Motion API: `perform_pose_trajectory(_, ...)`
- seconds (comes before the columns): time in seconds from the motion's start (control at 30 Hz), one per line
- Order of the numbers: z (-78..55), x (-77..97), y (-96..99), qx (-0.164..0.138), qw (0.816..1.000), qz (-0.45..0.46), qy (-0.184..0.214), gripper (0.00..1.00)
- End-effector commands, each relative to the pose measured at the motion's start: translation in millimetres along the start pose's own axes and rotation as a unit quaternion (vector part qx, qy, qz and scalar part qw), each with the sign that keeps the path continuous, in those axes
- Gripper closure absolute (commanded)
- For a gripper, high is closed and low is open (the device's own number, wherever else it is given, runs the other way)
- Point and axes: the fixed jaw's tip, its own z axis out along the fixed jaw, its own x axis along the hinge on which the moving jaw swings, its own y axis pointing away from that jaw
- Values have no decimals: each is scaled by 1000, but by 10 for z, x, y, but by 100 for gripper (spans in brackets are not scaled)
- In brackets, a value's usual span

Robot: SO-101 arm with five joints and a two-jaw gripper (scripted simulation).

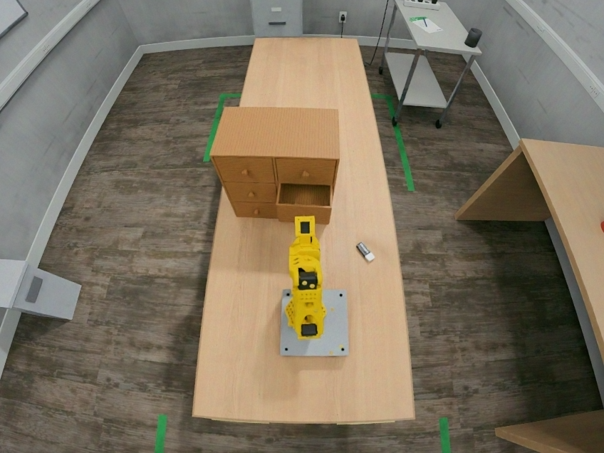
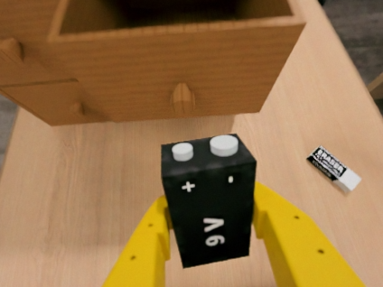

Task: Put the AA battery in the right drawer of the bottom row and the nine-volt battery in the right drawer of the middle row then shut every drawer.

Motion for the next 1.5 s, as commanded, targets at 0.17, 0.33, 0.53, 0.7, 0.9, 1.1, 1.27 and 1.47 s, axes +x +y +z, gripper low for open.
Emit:
perform_pose_trajectory(0.17, -246, -322, 24, -8, 992, -11, -126, 100)
perform_pose_trajectory(0.33, -304, -381, 26, -9, 988, -12, -151, 100)
perform_pose_trajectory(0.53, -240, -436, 25, -7, 988, -12, -151, 100)
perform_pose_trajectory(0.7, -157, -499, 23, -6, 988, -11, -151, 100)
perform_pose_trajectory(0.9, -105, -533, 21, -5, 988, -11, -151, 100)
perform_pose_trajectory(1.1, -41, -588, 20, -4, 988, -11, -151, 100)
perform_pose_trajectory(1.27, 42, -650, 18, -3, 988, -11, -152, 100)
perform_pose_trajectory(1.47, 94, -685, 16, -2, 988, -11, -152, 100)
